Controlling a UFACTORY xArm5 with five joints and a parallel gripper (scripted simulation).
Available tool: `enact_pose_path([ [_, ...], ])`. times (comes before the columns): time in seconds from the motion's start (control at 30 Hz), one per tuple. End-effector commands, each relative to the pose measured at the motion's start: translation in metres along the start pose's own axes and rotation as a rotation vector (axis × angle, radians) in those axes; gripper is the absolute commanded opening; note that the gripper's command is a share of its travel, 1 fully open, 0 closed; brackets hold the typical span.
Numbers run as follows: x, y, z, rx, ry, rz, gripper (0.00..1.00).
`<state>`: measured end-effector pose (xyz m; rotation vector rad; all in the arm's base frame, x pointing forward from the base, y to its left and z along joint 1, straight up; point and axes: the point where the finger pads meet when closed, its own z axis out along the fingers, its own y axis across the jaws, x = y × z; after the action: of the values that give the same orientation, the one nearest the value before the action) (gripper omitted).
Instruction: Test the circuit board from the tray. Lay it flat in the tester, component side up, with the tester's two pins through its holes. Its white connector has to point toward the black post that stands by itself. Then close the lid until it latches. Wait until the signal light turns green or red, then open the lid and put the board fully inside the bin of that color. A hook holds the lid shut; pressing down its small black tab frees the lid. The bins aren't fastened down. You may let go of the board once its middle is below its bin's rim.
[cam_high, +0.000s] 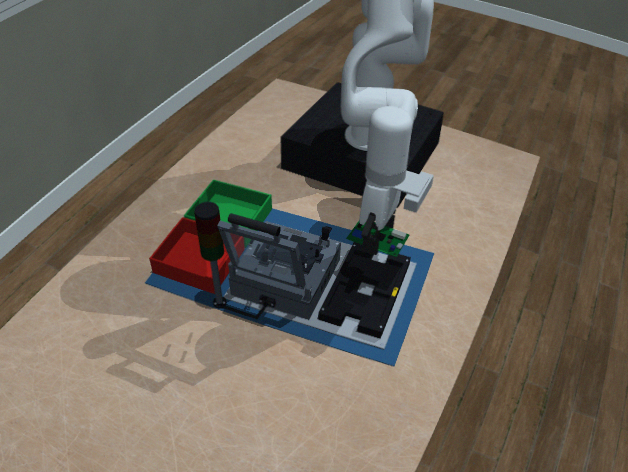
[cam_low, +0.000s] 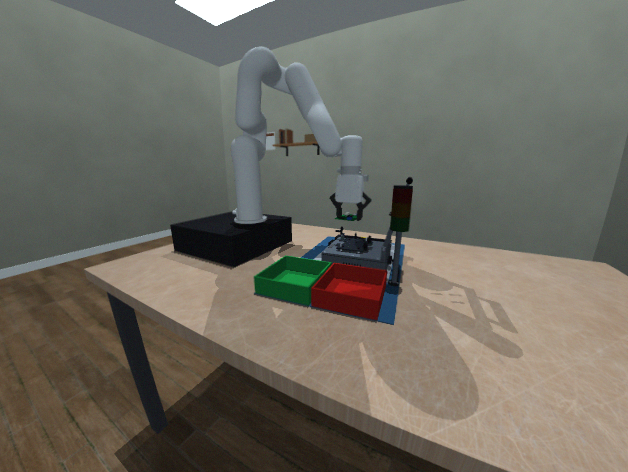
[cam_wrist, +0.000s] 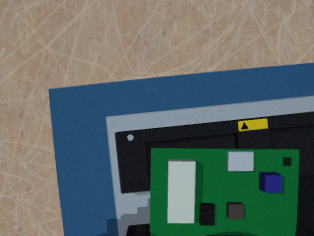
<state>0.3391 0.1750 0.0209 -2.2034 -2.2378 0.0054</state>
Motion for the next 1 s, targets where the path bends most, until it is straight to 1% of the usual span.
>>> enact_pose_path([
  [0.0,0.0006,0.0012,-0.001,-0.003,0.001,-0.063,0.79],
  [0.33,0.0006,0.0012,-0.001,-0.003,0.001,-0.113,0.79],
  [0.97,0.0006,0.0012,-0.001,-0.003,0.001,-0.118,0.79],
])
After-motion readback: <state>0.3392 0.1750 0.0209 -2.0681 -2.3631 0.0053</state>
